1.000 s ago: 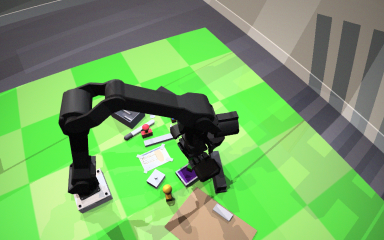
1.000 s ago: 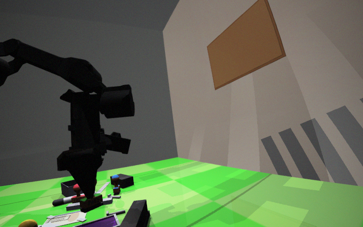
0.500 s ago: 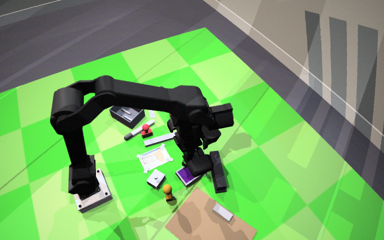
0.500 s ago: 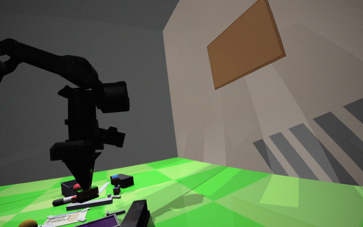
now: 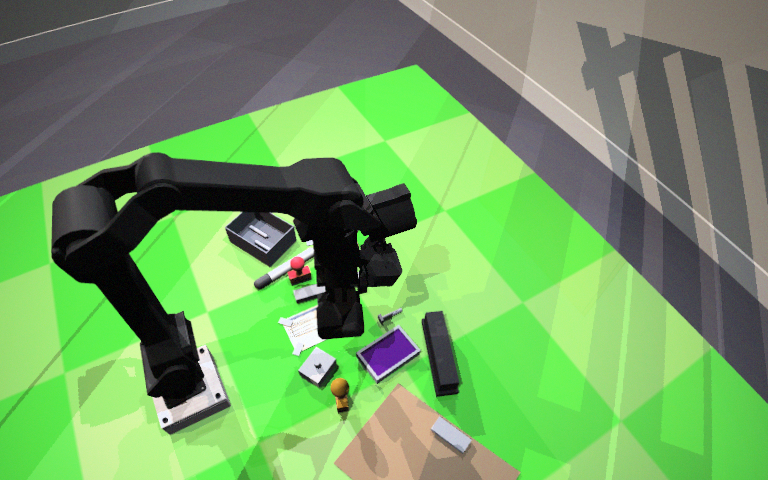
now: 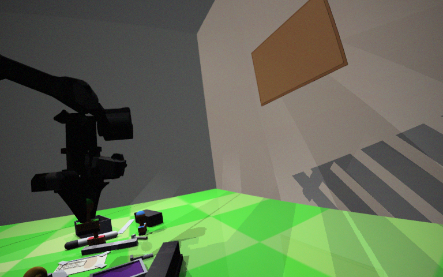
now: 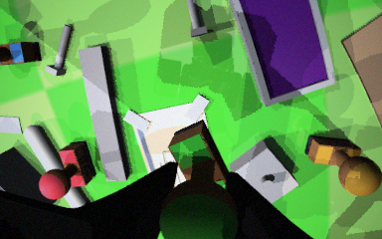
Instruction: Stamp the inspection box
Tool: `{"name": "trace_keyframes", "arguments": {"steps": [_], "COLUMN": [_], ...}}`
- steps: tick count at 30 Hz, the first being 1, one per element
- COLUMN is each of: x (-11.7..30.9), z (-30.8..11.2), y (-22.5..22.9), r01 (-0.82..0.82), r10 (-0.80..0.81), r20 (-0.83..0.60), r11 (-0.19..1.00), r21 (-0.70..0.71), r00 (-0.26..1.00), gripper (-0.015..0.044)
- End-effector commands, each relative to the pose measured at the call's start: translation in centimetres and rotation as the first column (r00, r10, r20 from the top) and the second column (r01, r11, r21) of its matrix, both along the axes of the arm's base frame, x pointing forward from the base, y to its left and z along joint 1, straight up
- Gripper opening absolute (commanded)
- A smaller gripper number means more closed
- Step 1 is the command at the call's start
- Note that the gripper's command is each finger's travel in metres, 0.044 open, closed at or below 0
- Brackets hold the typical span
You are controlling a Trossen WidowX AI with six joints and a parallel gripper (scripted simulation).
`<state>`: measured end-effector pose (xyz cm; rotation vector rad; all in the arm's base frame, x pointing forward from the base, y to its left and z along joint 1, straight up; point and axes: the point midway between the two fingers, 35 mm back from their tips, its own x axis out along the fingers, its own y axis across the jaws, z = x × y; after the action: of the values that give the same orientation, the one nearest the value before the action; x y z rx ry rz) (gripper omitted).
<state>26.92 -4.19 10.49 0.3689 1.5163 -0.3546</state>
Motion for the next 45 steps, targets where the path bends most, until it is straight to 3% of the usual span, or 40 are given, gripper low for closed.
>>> {"name": "trace_keyframes", "arguments": {"steps": [1,11,45], "x": [-1.5,-4.7,-4.5], "z": [0.0,-0.6,-2.6], "y": [1.6,4.4,4.4], "r01": [0.106,0.309,0.312], "r10": [-0.106,-0.309,-0.312], "r20": [0.010,0.007,0.010], "r11": [0.994,0.951,0.950], "r21": [0.004,0.014,0.012], "r00": [0.994,0.951,0.950], "gripper": [0.0000,0.0000,0.0000]}}
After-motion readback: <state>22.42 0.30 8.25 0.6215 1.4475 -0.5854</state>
